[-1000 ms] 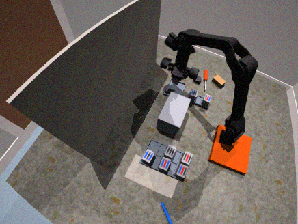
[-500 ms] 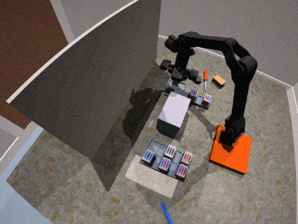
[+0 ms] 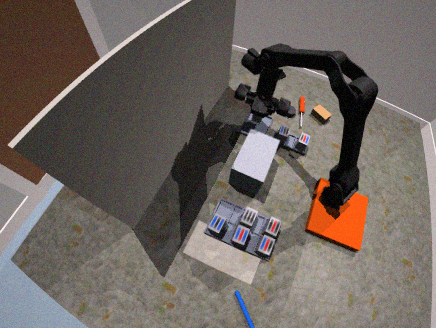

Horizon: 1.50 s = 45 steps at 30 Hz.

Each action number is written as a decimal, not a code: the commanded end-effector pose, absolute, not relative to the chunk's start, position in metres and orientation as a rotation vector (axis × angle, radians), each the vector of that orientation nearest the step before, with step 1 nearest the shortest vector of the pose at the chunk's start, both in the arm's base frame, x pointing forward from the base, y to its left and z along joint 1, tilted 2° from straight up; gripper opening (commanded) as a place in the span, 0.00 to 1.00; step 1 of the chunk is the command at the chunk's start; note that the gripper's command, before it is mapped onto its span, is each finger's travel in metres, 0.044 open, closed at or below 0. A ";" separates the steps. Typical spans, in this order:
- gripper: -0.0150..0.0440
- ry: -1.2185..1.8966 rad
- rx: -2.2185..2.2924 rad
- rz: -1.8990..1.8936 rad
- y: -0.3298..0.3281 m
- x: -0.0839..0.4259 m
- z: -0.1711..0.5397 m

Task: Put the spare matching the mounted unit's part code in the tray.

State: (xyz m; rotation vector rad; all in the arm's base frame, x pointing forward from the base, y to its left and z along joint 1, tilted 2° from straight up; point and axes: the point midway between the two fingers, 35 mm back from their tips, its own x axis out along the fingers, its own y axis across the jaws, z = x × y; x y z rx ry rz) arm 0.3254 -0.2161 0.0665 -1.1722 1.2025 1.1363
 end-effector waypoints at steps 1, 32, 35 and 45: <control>0.25 1.204 -1.167 1.137 -0.215 0.325 0.062; 0.25 1.204 -1.167 1.137 -0.212 0.321 0.041; 0.25 1.204 -1.167 1.137 -0.212 0.321 0.039; 0.52 1.202 -1.173 1.138 -0.213 0.322 0.040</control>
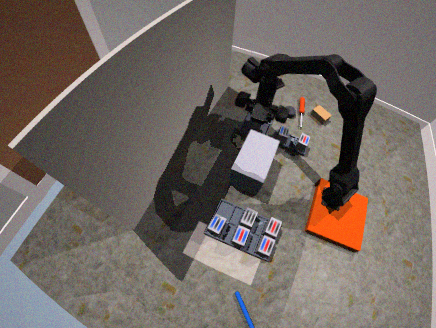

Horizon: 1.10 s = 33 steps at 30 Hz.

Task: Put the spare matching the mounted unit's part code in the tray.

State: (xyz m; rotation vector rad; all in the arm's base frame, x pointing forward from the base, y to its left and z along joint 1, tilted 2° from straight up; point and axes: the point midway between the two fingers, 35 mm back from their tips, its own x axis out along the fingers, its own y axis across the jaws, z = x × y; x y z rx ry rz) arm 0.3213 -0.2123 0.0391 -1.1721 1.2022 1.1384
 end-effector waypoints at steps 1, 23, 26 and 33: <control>0.57 1.202 -1.173 1.138 -0.213 0.322 0.040; 1.00 1.205 -1.167 1.137 -0.213 0.317 0.146; 1.00 1.204 -1.173 1.127 -0.214 0.318 0.142; 1.00 1.204 -1.173 1.127 -0.214 0.318 0.142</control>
